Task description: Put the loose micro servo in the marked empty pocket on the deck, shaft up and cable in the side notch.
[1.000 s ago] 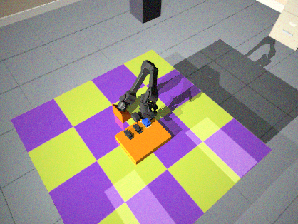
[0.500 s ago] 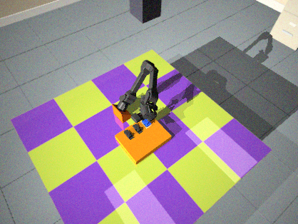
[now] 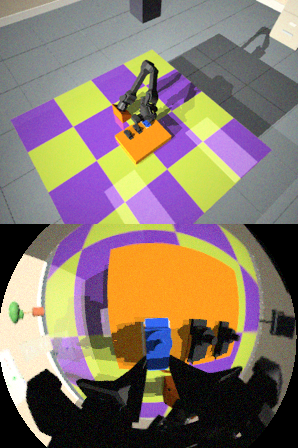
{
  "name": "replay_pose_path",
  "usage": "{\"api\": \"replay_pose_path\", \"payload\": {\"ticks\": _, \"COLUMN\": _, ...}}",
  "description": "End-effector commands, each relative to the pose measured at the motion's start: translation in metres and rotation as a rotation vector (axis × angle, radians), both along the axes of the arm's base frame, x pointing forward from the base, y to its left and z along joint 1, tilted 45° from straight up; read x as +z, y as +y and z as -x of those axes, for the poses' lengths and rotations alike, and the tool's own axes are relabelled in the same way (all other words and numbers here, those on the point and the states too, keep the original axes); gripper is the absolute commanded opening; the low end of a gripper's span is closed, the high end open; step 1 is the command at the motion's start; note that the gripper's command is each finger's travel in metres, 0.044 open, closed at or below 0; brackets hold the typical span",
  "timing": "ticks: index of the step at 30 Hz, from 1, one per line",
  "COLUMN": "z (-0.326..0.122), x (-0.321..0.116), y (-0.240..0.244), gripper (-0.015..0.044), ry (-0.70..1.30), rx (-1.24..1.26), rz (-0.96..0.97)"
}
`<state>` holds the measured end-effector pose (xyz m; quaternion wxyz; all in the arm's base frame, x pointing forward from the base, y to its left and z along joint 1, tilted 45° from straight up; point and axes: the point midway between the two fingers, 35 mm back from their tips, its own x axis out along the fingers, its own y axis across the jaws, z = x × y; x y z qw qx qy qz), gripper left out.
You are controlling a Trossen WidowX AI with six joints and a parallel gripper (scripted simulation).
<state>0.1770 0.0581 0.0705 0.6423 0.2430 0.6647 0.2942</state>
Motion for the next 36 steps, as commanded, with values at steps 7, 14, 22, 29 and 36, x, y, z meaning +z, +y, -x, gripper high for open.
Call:
{"api": "replay_pose_path", "payload": {"ticks": 7, "z": 0.001, "x": -0.006, "y": 0.006, "gripper": 0.0, "ry": 0.002, "rx": -0.004, "rz": -0.003}}
{"api": "replay_pose_path", "payload": {"ticks": 14, "z": 0.001, "x": -0.01, "y": 0.01, "gripper": 0.0, "ry": 0.002, "rx": -0.004, "rz": -0.003}}
{"api": "replay_pose_path", "payload": {"ticks": 22, "z": 0.001, "x": -0.009, "y": 0.009, "gripper": 0.0184, "ry": 0.002, "rx": -0.004, "rz": -0.003}}
{"api": "replay_pose_path", "payload": {"ticks": 29, "z": 0.001, "x": 0.014, "y": -0.015, "gripper": 0.0187, "ry": 0.003, "rx": -0.004, "rz": -0.002}}
{"api": "replay_pose_path", "payload": {"ticks": 36, "z": -0.005, "x": 0.016, "y": -0.016, "gripper": 0.024, "ry": 0.001, "rx": -0.012, "rz": -0.004}}
